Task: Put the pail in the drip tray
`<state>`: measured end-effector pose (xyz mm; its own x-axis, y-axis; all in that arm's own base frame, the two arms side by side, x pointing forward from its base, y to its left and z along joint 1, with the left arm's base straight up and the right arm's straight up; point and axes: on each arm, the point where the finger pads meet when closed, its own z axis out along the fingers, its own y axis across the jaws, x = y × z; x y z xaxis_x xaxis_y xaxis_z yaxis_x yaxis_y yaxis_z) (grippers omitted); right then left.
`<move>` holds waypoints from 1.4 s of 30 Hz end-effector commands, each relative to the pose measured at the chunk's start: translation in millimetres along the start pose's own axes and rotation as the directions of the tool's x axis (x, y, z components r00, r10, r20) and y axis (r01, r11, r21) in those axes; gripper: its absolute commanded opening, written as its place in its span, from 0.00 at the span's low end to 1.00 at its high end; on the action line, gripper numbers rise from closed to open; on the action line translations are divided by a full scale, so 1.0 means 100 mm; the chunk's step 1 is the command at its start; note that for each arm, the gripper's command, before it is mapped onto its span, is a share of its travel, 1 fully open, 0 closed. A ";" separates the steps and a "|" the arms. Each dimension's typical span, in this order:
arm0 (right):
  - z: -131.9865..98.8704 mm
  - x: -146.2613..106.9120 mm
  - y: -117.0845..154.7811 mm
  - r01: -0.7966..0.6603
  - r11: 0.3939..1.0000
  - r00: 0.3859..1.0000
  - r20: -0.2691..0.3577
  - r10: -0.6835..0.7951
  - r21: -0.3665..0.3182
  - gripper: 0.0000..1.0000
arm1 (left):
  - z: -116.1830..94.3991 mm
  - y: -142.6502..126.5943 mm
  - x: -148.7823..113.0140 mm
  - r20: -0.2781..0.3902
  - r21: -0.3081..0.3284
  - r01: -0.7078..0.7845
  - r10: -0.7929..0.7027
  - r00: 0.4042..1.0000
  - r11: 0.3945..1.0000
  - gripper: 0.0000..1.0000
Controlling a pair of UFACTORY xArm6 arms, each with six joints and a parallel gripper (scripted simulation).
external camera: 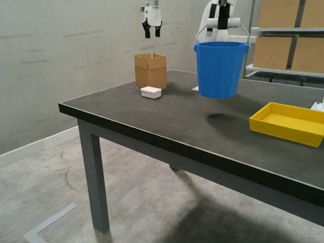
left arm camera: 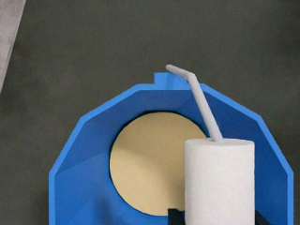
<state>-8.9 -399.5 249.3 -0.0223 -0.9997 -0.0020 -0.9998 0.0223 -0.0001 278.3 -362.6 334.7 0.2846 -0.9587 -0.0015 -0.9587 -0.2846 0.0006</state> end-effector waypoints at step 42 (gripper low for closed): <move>-0.01 0.00 0.00 0.000 1.000 1.000 -0.002 0.000 0.000 1.00 | -0.01 -0.19 -1.26 -0.004 0.002 0.000 0.000 1.000 1.000 0.00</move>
<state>-8.9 -399.5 249.3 -0.0223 -0.9997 -0.0020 -0.9998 0.0223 -0.0001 262.0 -248.1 334.6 0.2847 -0.9586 -0.0013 -0.9586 -0.2847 0.0003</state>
